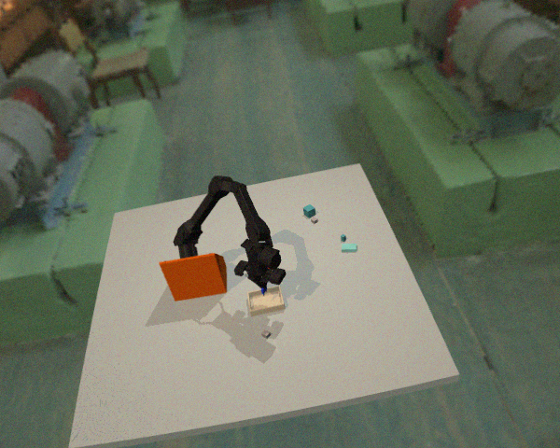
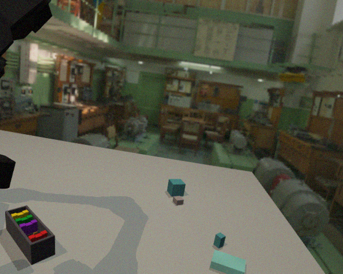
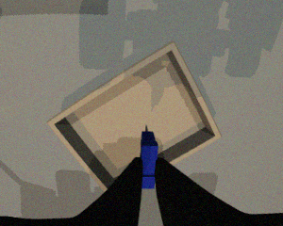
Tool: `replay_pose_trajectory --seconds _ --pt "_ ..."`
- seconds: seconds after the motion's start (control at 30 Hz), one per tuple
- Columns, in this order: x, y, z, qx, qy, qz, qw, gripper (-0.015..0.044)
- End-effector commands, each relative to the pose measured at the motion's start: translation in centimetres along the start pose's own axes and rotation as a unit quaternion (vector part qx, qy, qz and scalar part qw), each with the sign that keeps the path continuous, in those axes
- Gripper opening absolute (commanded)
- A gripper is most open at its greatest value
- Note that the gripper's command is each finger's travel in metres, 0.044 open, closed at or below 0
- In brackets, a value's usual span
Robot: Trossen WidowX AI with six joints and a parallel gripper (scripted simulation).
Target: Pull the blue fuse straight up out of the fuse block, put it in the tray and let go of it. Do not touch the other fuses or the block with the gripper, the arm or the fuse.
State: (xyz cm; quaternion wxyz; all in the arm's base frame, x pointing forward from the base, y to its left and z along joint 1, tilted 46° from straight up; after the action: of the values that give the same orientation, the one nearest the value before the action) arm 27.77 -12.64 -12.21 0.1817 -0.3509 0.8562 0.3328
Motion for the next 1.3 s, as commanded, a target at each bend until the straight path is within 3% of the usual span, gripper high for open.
replay_pose_trajectory --seconds 0.0,0.73,1.13,1.27 --pt "0.2 0.3 1.3 -0.008 -0.002 0.006 1.000 0.0000" --pt "0.2 0.4 3.1 -0.009 -0.002 0.006 1.000 0.0000" --pt "0.1 0.3 2.8 -0.005 0.000 0.001 1.000 0.0315" --pt "0.2 0.3 -0.6 -0.008 -0.001 0.006 1.000 0.0330"
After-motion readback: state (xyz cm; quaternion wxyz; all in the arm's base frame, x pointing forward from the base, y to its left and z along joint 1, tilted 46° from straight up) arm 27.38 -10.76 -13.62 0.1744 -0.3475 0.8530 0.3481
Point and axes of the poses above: the point midway between the two fingers, 35 mm back from their tips, its own z axis out along the fingers, its own y axis across the jaws, x = y × z, the point moved 1 cm from there along -z, back along the fingers, and after that the axes turned 11 degrees about z, right-handed, at the moved point
